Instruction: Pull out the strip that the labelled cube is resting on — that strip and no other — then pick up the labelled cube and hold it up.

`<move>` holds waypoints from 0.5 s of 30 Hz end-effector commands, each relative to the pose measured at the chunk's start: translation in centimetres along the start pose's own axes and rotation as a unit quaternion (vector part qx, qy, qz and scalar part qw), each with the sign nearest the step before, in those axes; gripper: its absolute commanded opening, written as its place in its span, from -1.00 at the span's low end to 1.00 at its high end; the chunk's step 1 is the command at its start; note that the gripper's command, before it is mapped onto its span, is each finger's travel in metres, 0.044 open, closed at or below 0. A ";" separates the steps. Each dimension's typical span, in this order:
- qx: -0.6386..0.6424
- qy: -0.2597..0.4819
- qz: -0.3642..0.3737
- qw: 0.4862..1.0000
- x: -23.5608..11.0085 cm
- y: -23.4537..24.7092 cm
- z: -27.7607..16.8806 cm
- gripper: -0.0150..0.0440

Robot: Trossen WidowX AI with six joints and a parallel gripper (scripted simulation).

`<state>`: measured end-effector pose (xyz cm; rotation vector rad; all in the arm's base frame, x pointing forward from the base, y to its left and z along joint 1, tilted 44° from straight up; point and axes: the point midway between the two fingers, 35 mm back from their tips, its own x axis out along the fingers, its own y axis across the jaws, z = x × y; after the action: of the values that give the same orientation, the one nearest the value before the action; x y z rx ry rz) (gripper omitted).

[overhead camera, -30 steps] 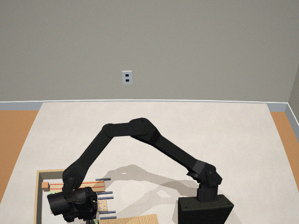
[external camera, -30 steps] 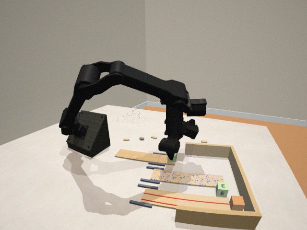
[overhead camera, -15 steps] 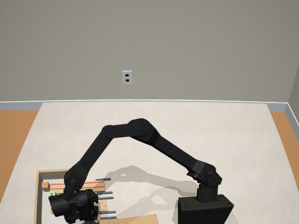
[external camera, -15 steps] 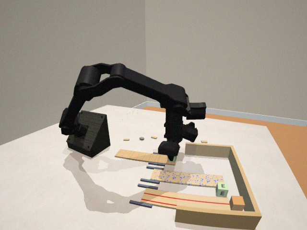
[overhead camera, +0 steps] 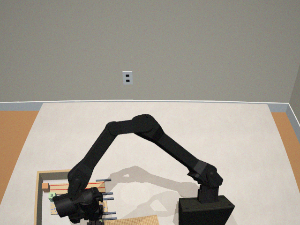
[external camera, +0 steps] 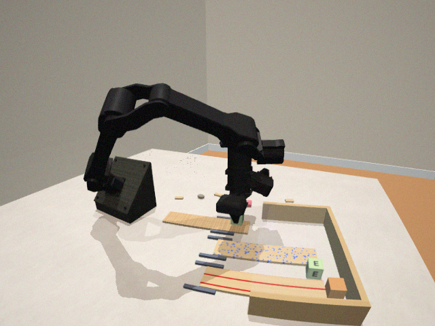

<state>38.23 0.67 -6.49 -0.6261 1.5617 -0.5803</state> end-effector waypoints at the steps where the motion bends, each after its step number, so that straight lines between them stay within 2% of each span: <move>1: 0.000 -0.003 0.003 1.000 -1.4 0.0 -1.5 -0.49; 7: -0.001 -0.002 0.001 1.000 -2.9 -0.2 -3.9 -0.49; 15: -0.002 -0.002 0.001 1.000 -3.1 -0.3 -5.4 -0.49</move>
<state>33.92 2.46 -3.88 -0.6340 1.5594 -0.5778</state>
